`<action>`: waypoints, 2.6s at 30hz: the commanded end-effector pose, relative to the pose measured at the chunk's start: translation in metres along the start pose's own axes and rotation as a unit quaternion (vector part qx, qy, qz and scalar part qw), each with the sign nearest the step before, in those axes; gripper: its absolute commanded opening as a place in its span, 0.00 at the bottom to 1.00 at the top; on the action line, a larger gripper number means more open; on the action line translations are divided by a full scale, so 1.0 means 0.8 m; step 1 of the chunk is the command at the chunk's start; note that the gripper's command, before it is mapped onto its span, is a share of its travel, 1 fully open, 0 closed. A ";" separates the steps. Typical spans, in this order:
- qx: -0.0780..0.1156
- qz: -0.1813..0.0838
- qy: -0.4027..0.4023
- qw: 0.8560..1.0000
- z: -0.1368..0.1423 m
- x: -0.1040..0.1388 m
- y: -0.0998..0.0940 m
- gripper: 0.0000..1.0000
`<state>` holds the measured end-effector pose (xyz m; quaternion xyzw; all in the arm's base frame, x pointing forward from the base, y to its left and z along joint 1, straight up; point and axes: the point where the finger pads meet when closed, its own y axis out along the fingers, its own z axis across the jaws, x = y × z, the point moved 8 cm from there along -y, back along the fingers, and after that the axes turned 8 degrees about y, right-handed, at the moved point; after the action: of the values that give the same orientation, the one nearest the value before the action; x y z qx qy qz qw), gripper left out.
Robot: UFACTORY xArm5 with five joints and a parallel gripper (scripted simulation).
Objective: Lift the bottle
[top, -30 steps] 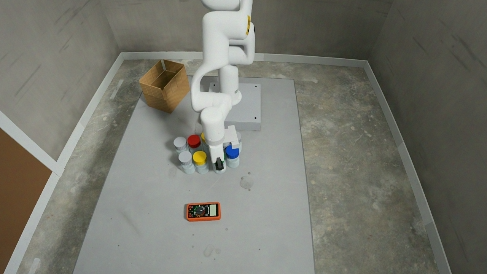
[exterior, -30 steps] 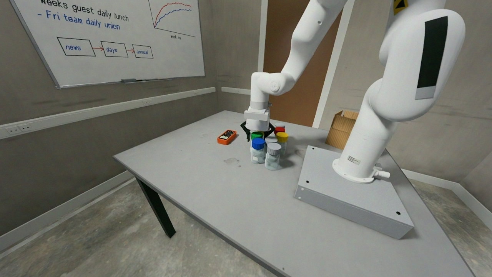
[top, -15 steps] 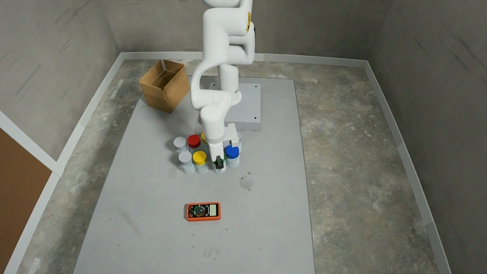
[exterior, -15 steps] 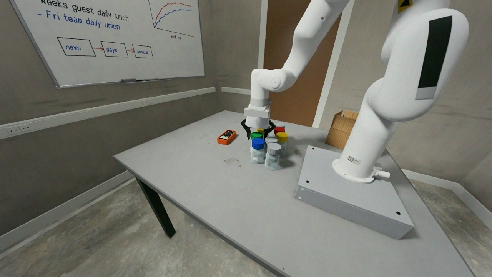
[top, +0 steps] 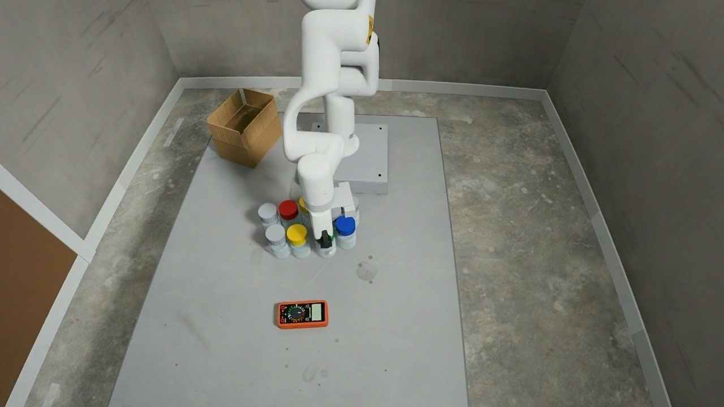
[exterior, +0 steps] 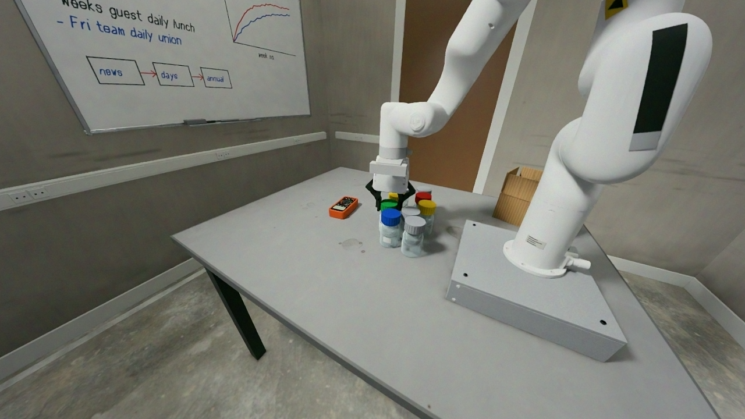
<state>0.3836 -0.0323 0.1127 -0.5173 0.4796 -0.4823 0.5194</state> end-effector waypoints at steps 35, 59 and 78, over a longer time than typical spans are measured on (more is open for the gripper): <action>0.002 0.000 0.000 1.000 0.001 0.000 -0.001 0.00; 0.002 0.000 0.000 1.000 0.001 0.000 -0.001 0.00; 0.002 -0.001 0.000 1.000 0.001 0.000 -0.017 0.00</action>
<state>0.3834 -0.0322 0.1196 -0.5174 0.4797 -0.4821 0.5193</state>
